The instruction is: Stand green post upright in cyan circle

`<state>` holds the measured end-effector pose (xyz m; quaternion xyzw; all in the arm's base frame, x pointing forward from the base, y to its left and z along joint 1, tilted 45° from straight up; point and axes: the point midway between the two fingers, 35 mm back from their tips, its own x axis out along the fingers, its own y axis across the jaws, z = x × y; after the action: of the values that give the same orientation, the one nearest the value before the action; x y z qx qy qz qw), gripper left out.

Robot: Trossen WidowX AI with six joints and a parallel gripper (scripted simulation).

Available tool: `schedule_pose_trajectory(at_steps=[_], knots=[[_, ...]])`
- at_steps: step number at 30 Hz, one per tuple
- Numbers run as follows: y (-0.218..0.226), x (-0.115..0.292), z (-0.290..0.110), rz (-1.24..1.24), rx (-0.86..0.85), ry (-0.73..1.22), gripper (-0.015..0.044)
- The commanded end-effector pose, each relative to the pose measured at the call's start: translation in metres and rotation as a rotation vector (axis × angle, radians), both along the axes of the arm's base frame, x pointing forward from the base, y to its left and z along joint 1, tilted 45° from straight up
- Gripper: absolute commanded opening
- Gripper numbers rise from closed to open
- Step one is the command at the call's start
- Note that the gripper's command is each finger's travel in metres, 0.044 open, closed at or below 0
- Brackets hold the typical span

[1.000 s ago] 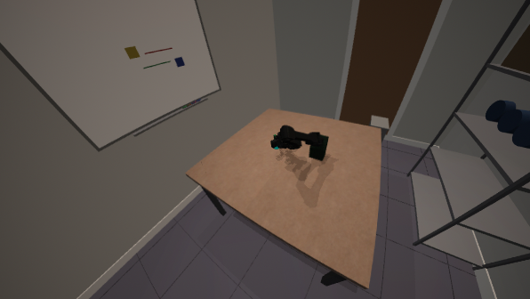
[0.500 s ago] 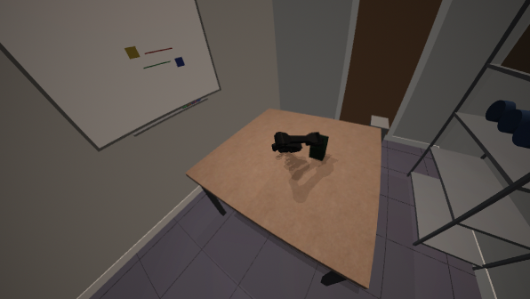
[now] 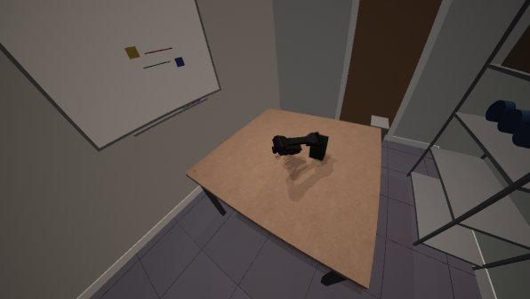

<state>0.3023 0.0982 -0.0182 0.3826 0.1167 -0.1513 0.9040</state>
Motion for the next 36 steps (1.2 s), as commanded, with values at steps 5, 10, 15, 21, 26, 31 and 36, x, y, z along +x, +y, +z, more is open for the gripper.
schedule_pose_trajectory(at_steps=[5, 10, 15, 21, 26, 31, 36], knots=[[0.000, 0.000, -0.001, -0.004, 0.003, -0.002, 0.0101], [0.000, 0.000, -0.001, -0.004, 0.003, -0.002, 0.0233], [0.000, 0.000, -0.001, -0.004, 0.003, -0.002, 0.0364], [-0.007, 0.002, 0.007, -0.006, 0.006, 0.000, 0.0400], [-0.021, 0.006, 0.024, -0.007, 0.008, 0.001, 0.0400], [-0.037, 0.006, 0.039, -0.008, 0.009, -0.001, 0.0400], [-0.053, 0.004, 0.053, -0.009, 0.008, -0.006, 0.0400]])
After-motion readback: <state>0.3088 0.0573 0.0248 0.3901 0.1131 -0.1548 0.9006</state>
